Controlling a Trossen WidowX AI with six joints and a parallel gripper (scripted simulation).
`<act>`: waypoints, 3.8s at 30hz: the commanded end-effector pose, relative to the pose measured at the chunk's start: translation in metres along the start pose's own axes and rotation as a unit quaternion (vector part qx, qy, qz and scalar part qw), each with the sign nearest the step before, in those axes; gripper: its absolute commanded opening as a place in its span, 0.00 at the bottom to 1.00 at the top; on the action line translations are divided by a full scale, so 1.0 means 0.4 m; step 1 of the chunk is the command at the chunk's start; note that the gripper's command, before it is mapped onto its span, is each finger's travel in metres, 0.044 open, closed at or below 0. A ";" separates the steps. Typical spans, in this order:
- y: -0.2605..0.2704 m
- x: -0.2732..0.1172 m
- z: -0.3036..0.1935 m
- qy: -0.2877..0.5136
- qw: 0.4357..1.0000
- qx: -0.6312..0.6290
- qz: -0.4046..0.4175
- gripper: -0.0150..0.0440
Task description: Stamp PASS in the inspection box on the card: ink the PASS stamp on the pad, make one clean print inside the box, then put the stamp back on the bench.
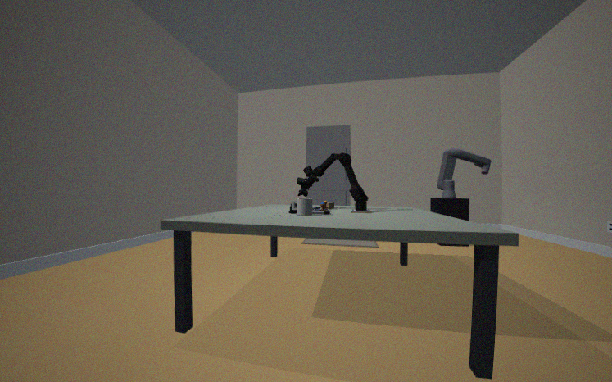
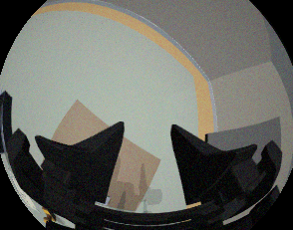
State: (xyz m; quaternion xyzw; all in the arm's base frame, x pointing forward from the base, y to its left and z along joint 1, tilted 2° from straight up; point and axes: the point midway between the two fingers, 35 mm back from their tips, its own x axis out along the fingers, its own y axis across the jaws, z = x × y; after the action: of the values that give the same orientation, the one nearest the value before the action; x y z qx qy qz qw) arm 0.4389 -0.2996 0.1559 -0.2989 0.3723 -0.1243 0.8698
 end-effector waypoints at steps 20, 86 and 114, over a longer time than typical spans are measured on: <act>0.704 -0.414 0.243 0.277 0.905 0.149 0.287 0.64; 0.885 -0.409 0.135 0.333 0.887 0.148 0.283 0.64; 0.883 -0.413 0.140 0.331 0.887 0.149 0.285 0.34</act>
State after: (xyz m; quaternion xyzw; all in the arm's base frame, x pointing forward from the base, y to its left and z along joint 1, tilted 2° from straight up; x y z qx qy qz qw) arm 0.3630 0.0758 0.0644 0.0111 0.6852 -0.0174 0.7281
